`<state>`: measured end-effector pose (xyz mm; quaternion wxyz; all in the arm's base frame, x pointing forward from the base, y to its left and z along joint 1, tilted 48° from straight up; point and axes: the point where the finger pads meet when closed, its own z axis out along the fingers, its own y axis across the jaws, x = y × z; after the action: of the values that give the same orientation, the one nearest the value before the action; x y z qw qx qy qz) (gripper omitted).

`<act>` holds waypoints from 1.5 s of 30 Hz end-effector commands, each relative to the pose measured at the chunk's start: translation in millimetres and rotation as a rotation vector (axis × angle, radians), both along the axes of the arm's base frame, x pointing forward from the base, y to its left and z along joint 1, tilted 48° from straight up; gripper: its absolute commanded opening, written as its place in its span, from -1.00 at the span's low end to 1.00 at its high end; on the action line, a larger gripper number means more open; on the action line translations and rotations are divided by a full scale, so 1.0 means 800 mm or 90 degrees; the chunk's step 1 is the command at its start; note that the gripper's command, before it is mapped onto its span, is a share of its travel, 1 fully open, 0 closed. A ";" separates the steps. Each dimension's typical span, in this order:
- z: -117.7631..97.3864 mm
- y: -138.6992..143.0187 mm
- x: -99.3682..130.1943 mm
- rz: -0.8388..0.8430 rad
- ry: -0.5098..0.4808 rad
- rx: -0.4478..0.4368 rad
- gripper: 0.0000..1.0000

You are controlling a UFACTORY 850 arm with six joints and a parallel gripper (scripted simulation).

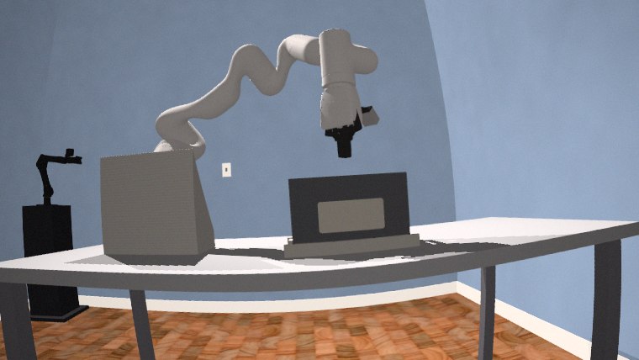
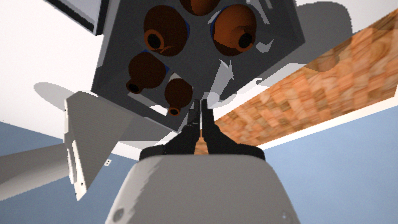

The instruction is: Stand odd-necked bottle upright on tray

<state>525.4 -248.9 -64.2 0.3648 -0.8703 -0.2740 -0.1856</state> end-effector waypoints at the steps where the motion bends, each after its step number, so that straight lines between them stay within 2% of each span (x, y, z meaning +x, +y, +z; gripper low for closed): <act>1: 0.001 -0.001 0.001 -0.001 -0.001 -0.001 -1.00; 6: 0.002 -0.001 0.001 -0.001 -0.001 -0.001 -1.00; 10: 0.043 0.033 0.012 -0.001 -0.001 -0.001 -1.00; 16: 0.079 0.066 0.017 -0.001 -0.001 -0.001 -1.00; 25: 0.085 0.072 0.018 -0.001 -0.001 -0.001 -1.00; 26: 0.085 0.072 0.018 -0.001 -0.001 -0.001 0.30; 45: 0.085 0.072 0.018 -0.001 -0.001 -0.001 0.30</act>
<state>539.1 -190.2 3.3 0.3647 -0.8703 -0.2741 -0.1856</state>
